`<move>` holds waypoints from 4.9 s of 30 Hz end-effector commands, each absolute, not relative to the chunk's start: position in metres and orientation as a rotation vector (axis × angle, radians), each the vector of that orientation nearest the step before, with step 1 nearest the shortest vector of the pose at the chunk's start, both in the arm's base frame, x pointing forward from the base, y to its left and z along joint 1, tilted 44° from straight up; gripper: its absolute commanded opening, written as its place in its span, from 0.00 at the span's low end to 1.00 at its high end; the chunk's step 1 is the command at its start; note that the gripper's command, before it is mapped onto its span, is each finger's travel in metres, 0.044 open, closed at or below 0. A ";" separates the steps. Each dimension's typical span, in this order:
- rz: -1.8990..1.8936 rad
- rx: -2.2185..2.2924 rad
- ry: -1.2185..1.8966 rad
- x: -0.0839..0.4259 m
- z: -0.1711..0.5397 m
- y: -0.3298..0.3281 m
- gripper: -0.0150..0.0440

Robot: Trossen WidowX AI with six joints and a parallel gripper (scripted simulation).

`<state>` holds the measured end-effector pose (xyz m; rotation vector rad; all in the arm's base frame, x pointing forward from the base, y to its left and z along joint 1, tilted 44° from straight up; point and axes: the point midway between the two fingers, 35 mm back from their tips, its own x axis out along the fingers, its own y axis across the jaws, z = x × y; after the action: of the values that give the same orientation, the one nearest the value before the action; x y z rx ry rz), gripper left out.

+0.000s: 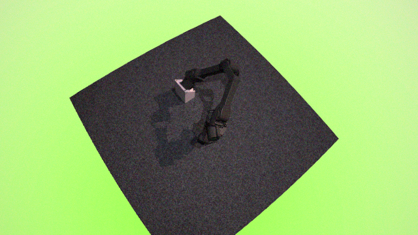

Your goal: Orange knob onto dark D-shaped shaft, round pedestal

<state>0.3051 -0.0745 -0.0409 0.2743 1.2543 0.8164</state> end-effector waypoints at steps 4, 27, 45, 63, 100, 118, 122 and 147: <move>0.817 0.268 1.249 0.309 -0.043 -0.076 0.25; 0.817 0.268 1.249 0.309 -0.043 -0.079 0.25; 0.940 0.099 1.153 0.305 -0.040 -0.076 0.25; 0.940 0.099 1.153 0.309 -0.046 -0.076 0.25; 1.055 -0.071 1.048 0.307 -0.044 -0.076 0.25; 1.055 -0.071 1.048 0.308 -0.043 -0.078 0.25; 1.069 -0.093 1.034 0.309 -0.042 -0.079 0.25; 1.162 -0.240 0.935 0.308 -0.042 -0.078 0.25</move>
<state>0.3072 -0.0766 -0.0438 -0.2335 0.9384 1.1633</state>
